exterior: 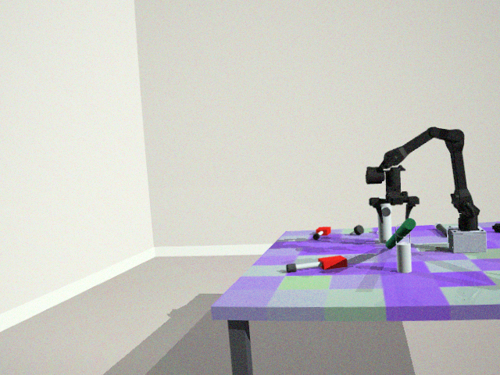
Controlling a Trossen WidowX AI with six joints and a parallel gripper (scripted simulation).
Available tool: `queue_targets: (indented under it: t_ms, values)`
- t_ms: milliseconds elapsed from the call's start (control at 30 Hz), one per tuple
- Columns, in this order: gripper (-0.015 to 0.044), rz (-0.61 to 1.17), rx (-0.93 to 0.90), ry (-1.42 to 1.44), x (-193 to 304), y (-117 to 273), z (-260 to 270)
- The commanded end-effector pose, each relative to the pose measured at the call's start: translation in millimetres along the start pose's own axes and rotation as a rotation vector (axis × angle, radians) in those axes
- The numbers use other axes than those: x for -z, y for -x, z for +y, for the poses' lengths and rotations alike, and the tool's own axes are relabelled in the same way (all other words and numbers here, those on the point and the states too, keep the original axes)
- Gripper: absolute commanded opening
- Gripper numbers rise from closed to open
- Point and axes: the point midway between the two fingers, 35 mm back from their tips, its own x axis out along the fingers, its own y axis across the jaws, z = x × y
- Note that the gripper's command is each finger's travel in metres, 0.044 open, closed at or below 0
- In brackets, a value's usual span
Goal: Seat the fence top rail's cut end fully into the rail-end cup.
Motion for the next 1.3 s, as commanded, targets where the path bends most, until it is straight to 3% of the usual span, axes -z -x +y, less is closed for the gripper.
queue_targets:
  t_ms: [0,1267]
  values:
    - [0.044,0.006,-0.024,0.008,1,-23,5]
    - [0.044,0.006,-0.024,0.008,1,-76,5]
